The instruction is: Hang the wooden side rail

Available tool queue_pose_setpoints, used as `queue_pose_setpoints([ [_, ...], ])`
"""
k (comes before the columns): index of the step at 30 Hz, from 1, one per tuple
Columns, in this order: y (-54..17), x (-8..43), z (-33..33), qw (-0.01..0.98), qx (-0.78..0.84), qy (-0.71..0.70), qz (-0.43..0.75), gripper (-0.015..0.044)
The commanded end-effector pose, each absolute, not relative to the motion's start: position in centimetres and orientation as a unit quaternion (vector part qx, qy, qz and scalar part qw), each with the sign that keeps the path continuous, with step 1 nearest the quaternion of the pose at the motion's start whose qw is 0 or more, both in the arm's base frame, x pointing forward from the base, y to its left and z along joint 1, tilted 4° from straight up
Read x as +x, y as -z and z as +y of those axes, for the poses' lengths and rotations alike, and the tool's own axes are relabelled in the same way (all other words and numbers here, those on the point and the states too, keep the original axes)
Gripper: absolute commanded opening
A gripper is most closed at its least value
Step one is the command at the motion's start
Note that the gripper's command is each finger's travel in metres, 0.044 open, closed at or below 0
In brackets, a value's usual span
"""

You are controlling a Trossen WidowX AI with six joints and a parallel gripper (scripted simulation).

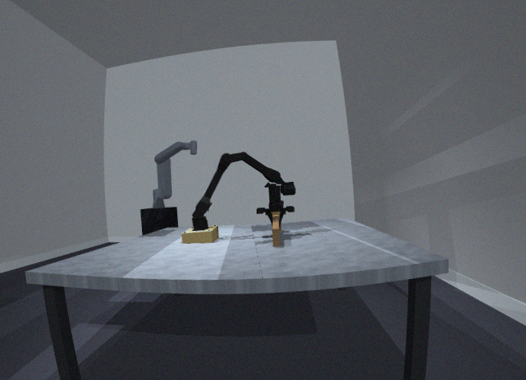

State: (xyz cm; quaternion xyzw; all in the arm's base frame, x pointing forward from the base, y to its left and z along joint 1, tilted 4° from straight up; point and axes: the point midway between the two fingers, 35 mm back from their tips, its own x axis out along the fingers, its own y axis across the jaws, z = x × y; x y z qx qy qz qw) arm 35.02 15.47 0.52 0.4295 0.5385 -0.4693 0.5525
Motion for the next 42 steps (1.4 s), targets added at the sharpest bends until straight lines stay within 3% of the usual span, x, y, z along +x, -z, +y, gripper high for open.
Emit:
queue_pose_setpoints([
  [1,-0.66,35.02,15.7,0.553,0.433,0.466,0.538,0.0],
  [42,-0.9,35.09,16.08,0.553,0.433,0.466,0.538,0.0],
])
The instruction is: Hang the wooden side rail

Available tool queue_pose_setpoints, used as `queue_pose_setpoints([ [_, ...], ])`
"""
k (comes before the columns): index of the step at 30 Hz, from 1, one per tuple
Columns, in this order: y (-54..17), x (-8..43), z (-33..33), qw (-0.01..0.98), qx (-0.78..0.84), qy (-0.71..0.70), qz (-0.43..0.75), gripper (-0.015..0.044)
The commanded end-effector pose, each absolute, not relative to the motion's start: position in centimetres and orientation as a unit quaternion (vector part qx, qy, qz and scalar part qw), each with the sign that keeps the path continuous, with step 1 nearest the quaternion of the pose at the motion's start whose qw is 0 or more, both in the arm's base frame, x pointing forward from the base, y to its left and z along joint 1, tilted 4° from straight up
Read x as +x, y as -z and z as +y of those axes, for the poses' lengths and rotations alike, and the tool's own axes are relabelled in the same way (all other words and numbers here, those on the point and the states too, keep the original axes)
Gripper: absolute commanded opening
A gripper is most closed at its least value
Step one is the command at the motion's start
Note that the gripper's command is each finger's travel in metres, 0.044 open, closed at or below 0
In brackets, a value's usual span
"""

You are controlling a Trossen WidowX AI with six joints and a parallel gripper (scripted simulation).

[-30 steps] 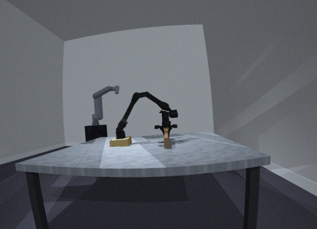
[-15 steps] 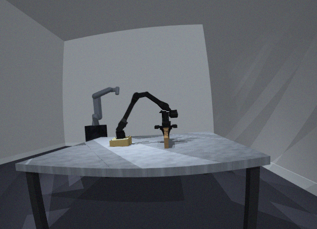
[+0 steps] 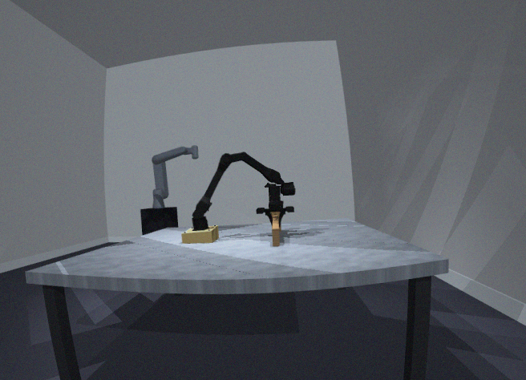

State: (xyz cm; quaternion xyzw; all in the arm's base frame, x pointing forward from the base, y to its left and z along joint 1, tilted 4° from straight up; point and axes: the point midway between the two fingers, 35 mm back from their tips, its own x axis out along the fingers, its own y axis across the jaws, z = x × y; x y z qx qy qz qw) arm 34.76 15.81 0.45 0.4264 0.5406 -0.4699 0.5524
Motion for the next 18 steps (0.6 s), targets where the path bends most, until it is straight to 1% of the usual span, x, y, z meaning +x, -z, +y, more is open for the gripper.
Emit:
queue_pose_setpoints([
  [1,-0.91,35.1,16.08,0.553,0.433,0.466,0.538,0.0],
  [18,-0.96,35.21,16.27,0.553,0.433,0.466,0.538,0.0],
])
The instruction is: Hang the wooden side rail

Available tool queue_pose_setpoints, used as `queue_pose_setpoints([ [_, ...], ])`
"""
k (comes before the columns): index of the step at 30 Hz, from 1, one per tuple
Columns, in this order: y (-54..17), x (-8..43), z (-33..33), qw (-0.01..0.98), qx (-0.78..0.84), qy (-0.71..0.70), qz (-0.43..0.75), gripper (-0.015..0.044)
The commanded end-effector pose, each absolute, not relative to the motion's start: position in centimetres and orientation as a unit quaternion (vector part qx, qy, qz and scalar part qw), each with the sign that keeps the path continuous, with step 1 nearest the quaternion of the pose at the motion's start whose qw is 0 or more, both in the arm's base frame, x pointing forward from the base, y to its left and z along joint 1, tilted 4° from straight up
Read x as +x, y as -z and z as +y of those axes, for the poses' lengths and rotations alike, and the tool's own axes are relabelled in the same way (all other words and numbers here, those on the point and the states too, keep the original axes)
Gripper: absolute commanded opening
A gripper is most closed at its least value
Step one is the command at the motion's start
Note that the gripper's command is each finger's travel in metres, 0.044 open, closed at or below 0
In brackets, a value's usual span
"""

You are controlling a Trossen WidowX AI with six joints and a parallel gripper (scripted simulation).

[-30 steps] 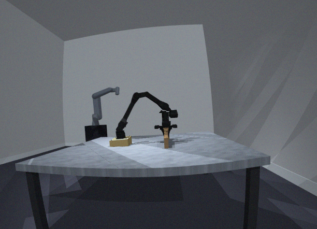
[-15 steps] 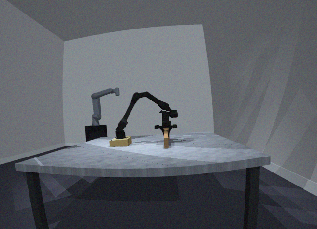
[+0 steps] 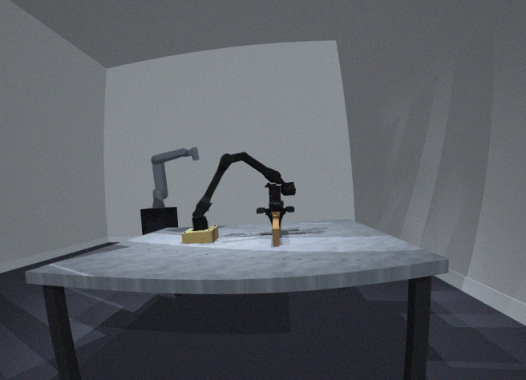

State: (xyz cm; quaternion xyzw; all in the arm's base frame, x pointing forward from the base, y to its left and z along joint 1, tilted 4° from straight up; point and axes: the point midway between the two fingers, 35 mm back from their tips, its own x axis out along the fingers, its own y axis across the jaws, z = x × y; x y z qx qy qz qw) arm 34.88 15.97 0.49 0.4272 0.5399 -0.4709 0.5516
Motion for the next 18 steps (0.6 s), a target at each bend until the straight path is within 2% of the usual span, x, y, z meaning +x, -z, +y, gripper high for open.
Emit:
queue_pose_setpoints([
  [1,-0.96,35.2,16.28,0.553,0.433,0.466,0.538,0.0],
  [18,-0.77,35.0,16.43,0.553,0.433,0.466,0.539,0.0],
])
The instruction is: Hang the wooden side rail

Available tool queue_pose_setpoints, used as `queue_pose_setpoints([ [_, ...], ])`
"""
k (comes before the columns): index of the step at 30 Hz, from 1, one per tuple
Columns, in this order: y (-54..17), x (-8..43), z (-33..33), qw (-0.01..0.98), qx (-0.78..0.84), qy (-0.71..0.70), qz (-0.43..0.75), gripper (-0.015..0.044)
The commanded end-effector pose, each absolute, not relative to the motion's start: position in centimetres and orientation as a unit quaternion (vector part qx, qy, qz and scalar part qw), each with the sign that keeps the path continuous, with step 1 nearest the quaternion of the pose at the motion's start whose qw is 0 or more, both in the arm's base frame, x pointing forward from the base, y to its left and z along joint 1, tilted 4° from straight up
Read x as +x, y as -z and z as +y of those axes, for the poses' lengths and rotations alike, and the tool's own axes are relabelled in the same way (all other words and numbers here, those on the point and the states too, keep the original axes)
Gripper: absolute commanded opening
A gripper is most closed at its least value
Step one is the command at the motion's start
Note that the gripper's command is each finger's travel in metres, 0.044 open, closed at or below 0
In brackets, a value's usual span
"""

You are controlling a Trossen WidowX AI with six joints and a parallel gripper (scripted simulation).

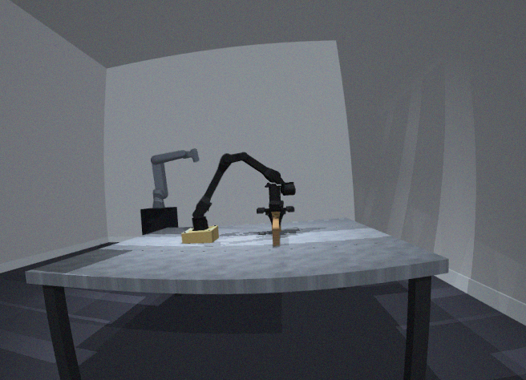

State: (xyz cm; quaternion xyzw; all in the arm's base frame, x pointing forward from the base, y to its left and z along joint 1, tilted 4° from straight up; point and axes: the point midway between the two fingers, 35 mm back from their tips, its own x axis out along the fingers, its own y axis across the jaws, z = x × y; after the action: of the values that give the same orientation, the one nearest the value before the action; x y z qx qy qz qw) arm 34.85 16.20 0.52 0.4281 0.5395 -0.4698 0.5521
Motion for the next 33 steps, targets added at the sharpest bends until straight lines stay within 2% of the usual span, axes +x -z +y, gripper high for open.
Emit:
queue_pose_setpoints([
  [1,-0.76,34.99,16.44,0.553,0.433,0.466,0.539,0.0],
  [33,-0.27,34.91,16.46,0.553,0.433,0.466,0.539,0.0],
])
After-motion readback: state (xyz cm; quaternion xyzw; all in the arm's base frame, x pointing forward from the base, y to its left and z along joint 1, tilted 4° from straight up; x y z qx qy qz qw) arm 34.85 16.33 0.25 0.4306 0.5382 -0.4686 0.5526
